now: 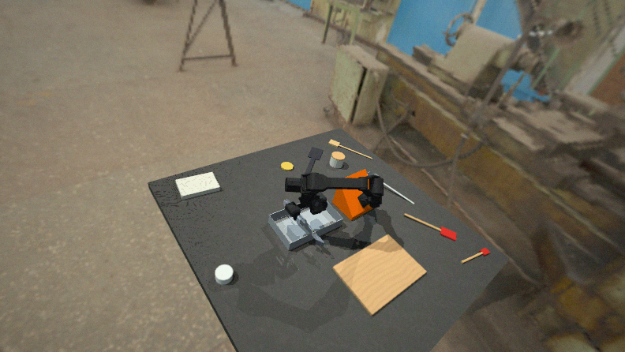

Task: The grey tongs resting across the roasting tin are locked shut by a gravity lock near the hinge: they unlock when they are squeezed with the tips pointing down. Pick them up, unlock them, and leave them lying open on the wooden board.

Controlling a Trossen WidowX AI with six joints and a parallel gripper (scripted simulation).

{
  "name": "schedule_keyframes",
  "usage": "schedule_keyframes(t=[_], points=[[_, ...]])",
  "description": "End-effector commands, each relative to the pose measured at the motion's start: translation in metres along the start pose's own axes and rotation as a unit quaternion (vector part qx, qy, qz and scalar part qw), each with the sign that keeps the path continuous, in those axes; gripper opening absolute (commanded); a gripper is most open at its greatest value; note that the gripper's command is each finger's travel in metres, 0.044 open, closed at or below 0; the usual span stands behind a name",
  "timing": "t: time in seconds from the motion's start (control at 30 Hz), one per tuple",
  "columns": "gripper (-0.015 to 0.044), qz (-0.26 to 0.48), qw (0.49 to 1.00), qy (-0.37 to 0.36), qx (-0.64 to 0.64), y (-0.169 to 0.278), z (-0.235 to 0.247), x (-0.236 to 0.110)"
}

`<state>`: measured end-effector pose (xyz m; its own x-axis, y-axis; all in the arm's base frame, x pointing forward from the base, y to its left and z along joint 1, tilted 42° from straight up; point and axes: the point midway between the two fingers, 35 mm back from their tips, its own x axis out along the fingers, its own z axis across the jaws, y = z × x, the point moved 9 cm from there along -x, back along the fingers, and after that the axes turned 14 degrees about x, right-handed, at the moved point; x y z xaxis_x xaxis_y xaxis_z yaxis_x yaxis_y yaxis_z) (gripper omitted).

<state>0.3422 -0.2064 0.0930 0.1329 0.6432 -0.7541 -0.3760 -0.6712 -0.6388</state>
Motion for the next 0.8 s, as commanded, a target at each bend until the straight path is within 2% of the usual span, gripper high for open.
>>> schedule_keyframes(t=[0.0, 0.77], points=[[0.044, -0.002, 1.0, -0.001, 0.001, 0.002, -0.001, 0.006], [0.044, -0.003, 1.0, 0.0, 0.001, 0.001, -0.002, 0.044]])
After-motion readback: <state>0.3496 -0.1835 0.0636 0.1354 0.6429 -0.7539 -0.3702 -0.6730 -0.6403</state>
